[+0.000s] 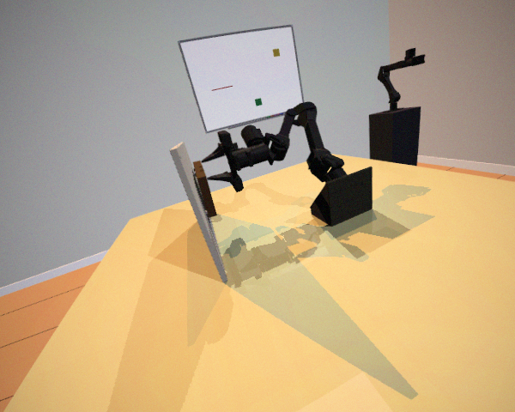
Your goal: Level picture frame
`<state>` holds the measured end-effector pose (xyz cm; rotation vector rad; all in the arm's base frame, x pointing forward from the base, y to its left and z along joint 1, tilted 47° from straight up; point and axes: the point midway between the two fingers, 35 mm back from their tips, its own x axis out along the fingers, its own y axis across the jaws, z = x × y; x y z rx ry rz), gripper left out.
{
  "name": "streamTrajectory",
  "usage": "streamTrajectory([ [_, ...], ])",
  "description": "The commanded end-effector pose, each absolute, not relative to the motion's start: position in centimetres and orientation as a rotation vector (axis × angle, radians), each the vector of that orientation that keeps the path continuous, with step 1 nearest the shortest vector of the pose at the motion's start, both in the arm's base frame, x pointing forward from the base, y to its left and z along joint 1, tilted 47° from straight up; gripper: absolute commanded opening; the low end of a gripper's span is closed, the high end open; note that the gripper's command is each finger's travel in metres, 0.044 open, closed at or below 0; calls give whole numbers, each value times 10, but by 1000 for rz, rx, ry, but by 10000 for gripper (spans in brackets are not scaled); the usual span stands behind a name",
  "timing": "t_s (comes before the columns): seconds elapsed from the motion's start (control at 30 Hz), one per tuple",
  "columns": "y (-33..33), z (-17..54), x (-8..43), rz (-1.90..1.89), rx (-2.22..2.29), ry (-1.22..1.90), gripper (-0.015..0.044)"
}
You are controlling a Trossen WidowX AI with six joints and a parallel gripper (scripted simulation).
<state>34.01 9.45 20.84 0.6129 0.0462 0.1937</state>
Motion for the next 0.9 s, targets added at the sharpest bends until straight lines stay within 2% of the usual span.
streamTrajectory([
  [0.0, 96, 210, 345, 200, 619, 43, 260],
  [0.87, 99, 210, 359, 200, 619, 42, 260],
])
